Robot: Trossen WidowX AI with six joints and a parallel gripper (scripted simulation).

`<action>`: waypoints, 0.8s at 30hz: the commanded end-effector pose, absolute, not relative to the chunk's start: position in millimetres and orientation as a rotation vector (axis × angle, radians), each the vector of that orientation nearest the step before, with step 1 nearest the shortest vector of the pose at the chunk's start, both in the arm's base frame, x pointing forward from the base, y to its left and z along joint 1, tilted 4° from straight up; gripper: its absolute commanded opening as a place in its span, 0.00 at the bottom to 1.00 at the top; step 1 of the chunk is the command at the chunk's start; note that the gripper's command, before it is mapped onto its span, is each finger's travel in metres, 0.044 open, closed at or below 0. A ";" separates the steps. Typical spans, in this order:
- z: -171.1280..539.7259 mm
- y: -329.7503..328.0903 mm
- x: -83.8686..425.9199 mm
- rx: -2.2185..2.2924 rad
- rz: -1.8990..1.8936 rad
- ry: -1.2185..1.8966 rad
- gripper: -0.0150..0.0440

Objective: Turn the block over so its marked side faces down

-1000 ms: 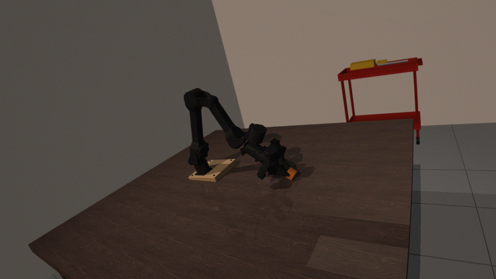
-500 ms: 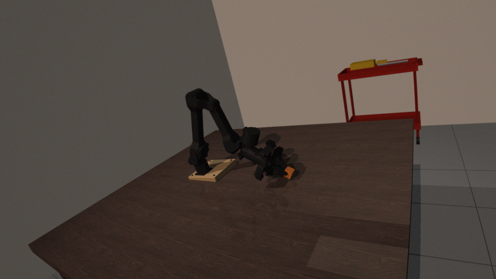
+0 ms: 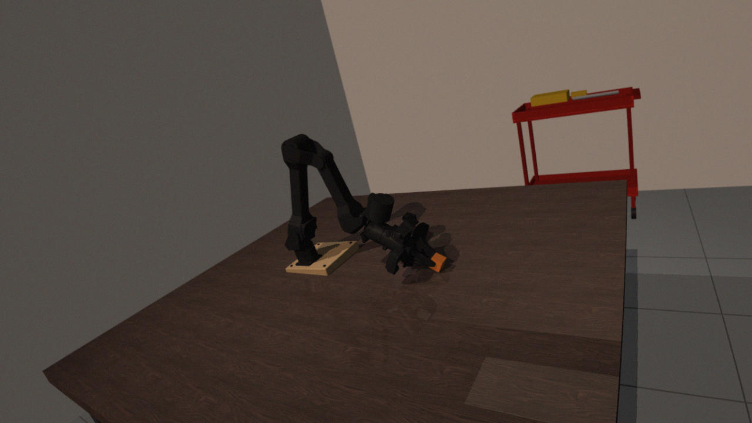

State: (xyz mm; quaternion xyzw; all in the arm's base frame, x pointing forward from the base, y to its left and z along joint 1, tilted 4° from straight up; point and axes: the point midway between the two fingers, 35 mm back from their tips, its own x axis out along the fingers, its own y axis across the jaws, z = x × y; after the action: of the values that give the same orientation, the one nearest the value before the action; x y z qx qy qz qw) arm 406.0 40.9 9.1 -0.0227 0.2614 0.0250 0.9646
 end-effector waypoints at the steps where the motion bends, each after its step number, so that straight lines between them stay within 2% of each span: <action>1: 8.0 40.3 404.9 -0.051 0.048 0.532 0.61; 10: 8.0 40.3 404.9 -0.051 0.048 0.532 1.00; 24: 8.0 40.3 404.9 -0.051 0.048 0.532 1.00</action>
State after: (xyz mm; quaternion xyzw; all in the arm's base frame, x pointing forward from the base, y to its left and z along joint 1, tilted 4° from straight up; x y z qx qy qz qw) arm 406.0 40.9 9.2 -0.0228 0.2610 0.0248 0.9648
